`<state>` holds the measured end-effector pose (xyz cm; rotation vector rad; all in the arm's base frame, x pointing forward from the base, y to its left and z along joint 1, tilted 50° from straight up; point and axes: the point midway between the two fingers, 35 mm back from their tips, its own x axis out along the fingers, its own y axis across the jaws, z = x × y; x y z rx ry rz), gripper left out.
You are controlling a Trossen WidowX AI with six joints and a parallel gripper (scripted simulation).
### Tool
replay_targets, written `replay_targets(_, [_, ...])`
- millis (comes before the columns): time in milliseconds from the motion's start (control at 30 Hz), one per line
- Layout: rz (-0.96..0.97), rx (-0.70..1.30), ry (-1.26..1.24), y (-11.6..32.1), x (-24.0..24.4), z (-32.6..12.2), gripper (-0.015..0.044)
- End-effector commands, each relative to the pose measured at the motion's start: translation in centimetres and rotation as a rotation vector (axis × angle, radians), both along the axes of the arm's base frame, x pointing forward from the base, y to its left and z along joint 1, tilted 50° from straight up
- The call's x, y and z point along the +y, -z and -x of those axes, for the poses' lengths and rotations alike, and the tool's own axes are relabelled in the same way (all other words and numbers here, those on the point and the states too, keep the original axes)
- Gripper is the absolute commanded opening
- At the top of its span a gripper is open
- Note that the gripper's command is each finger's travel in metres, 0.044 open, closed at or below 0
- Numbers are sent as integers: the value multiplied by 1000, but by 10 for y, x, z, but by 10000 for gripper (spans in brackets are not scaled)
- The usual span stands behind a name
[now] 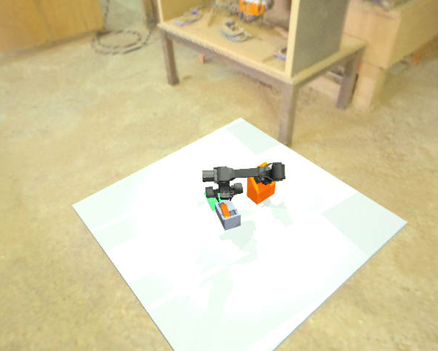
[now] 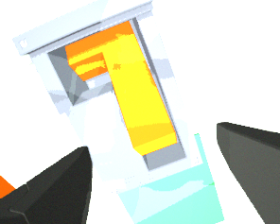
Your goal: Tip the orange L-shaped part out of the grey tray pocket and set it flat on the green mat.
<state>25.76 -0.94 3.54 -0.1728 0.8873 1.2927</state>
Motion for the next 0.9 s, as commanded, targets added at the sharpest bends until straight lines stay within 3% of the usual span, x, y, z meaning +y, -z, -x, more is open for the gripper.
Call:
replay_targets(0, [1,-156,-137,10,-9,4,280])
replay_targets(867, [2,-156,-137,43,29,3,280])
